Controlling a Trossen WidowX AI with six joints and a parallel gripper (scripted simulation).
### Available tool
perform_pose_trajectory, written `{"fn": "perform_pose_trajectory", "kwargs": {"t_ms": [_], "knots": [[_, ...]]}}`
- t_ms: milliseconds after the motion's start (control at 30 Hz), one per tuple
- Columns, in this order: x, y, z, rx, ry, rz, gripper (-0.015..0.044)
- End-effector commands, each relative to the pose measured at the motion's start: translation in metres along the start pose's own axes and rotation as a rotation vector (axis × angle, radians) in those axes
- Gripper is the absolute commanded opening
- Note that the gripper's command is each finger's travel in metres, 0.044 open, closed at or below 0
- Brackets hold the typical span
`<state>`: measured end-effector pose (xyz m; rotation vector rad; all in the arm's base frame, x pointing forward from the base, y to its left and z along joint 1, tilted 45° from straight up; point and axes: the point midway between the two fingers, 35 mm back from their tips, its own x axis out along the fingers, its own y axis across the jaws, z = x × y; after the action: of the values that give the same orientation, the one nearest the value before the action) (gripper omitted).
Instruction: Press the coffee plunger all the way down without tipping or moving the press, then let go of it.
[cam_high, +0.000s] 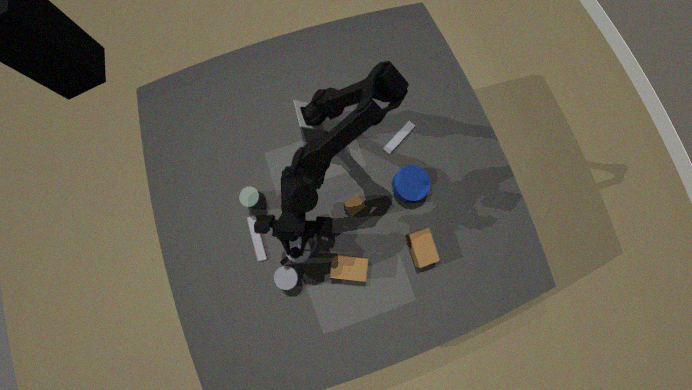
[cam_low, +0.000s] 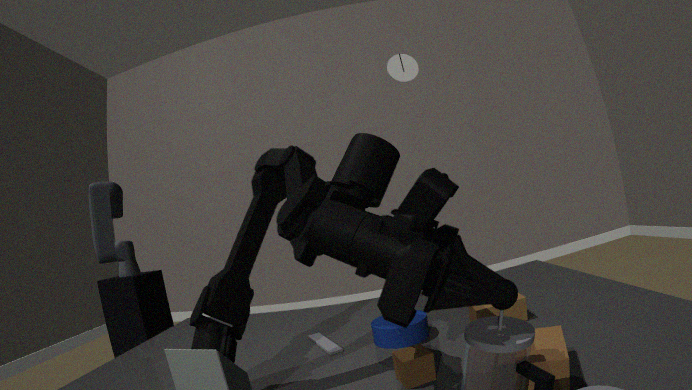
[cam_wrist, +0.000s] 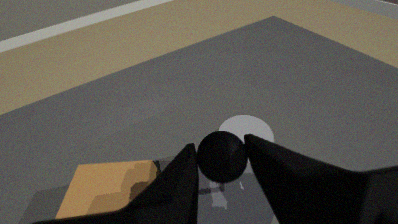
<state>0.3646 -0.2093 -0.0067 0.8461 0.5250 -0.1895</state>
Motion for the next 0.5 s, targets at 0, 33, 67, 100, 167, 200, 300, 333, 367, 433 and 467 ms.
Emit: {"fn": "perform_pose_trajectory", "kwargs": {"t_ms": [0,33,67,100,167,200,300,333,367,433,467], "knots": [[0.0050,0.0003,-0.0101,0.014,0.032,0.004,0.0117],[0.0051,0.0002,-0.0100,0.014,0.032,0.004,0.0117],[0.0051,0.0002,-0.0100,0.014,0.032,0.004,0.0117],[0.0051,0.0001,-0.0099,0.014,0.032,0.004,0.0117],[0.0052,0.0000,-0.0097,0.014,0.032,0.004,0.0117],[0.0053,0.0000,-0.0096,0.014,0.032,0.004,0.0117],[0.0054,-0.0001,-0.0095,0.014,0.032,0.004,0.0117],[0.0055,-0.0002,-0.0094,0.014,0.032,0.004,0.0117],[0.0056,-0.0003,-0.0093,0.014,0.032,0.004,0.0117],[0.0057,-0.0003,-0.0091,0.014,0.032,0.004,0.0117],[0.0058,-0.0004,-0.0090,0.014,0.032,0.004,0.0117]]}}
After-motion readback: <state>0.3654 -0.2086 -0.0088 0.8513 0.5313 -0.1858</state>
